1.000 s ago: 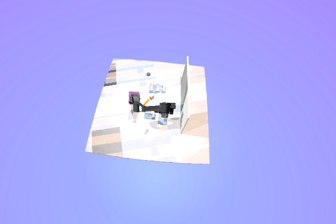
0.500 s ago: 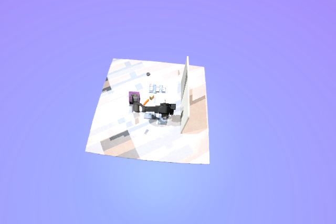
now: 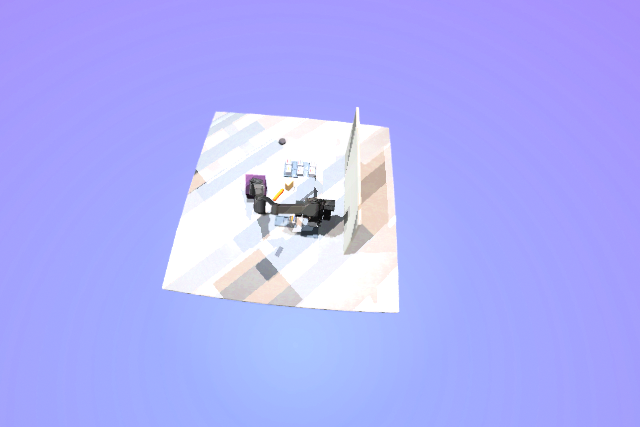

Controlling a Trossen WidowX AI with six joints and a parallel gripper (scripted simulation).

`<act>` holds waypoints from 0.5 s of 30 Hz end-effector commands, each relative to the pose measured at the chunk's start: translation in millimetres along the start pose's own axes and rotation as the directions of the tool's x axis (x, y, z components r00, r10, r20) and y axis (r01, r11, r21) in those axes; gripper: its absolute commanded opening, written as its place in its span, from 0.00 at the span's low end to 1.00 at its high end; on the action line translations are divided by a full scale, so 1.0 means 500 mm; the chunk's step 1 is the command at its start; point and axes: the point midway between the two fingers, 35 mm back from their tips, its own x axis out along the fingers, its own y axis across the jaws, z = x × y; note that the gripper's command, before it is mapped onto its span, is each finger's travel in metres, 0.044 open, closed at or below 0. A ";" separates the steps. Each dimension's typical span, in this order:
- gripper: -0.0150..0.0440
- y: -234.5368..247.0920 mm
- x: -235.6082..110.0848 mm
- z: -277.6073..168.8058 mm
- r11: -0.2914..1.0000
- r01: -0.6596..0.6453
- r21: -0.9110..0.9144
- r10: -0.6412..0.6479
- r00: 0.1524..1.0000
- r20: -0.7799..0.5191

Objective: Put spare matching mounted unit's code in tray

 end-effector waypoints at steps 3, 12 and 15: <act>0.25 0.002 0.011 -0.002 1.000 -0.002 -0.005 0.002 1.000 -0.003; 0.25 0.004 0.028 -0.002 1.000 -0.002 -0.005 0.002 1.000 -0.003; 0.25 0.004 0.034 -0.002 1.000 -0.002 -0.005 0.002 1.000 -0.003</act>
